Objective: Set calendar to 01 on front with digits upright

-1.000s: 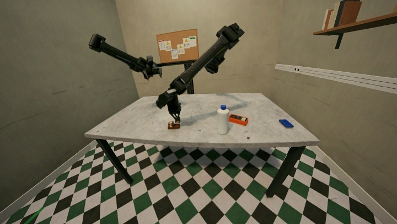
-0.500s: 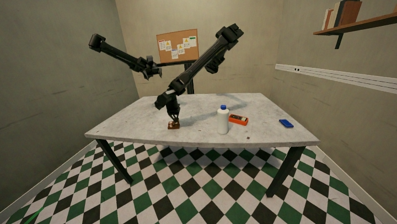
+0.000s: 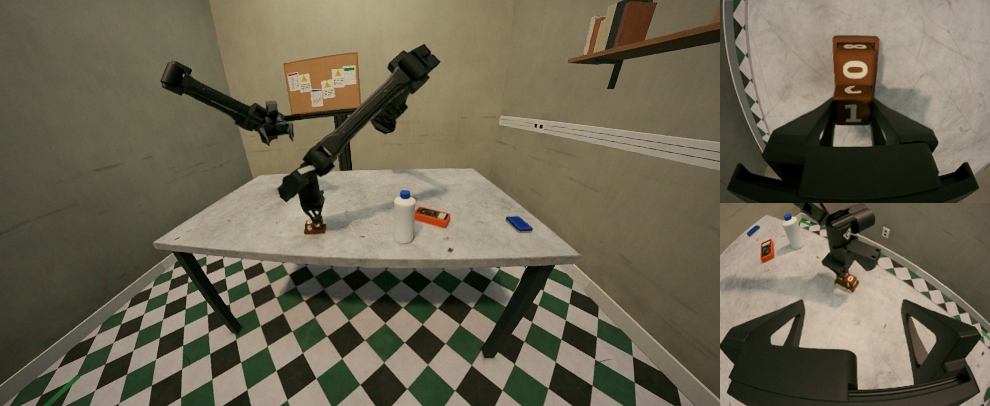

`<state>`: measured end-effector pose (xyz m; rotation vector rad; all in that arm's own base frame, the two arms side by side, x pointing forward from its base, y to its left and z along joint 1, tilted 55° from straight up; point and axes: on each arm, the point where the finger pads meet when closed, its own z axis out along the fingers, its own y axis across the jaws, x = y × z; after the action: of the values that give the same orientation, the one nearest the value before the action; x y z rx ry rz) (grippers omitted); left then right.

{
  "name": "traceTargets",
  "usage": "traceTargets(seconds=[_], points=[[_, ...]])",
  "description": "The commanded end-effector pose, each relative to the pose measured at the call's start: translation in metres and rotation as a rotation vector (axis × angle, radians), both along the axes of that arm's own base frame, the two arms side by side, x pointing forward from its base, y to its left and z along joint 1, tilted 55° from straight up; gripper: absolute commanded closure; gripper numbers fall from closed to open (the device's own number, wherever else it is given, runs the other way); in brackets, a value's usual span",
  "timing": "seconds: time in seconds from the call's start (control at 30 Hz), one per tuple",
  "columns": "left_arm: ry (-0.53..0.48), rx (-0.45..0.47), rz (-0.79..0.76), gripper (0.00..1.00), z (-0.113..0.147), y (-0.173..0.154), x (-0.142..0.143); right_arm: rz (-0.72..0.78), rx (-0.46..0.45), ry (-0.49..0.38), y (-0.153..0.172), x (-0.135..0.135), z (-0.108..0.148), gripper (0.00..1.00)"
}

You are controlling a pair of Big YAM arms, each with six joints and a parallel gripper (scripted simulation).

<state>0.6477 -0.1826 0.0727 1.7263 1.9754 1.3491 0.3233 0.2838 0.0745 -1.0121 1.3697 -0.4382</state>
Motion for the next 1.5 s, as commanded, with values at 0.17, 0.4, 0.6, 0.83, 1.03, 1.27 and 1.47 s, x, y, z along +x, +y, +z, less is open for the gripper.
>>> traceTargets(seconds=[0.17,0.4,0.6,0.83,1.03,1.27,1.47], points=[[-0.007,-0.003,-0.008,0.74,0.004,-0.005,-0.001,0.000,0.000,0.001,0.000,0.000,-0.001,0.00],[-0.007,-0.003,-0.008,0.74,0.004,-0.005,-0.001,0.000,0.000,0.001,0.000,0.000,-0.001,0.00],[0.009,0.008,-0.018,0.74,-0.011,-0.008,-0.005,0.000,0.000,0.001,0.000,0.000,-0.001,0.00],[0.011,0.011,0.003,0.74,-0.014,0.014,0.009,0.000,0.000,0.001,0.000,0.000,-0.001,0.00],[0.009,0.010,0.007,0.74,-0.019,0.021,0.019,0.000,0.000,0.001,0.000,0.000,-0.001,0.00],[0.007,-0.003,0.022,0.74,-0.027,0.028,0.021,0.000,0.000,0.001,0.000,0.000,-0.001,0.00],[-0.008,-0.010,-0.001,0.74,-0.007,-0.007,0.009,0.000,0.000,0.001,0.000,0.000,-0.001,0.00]])
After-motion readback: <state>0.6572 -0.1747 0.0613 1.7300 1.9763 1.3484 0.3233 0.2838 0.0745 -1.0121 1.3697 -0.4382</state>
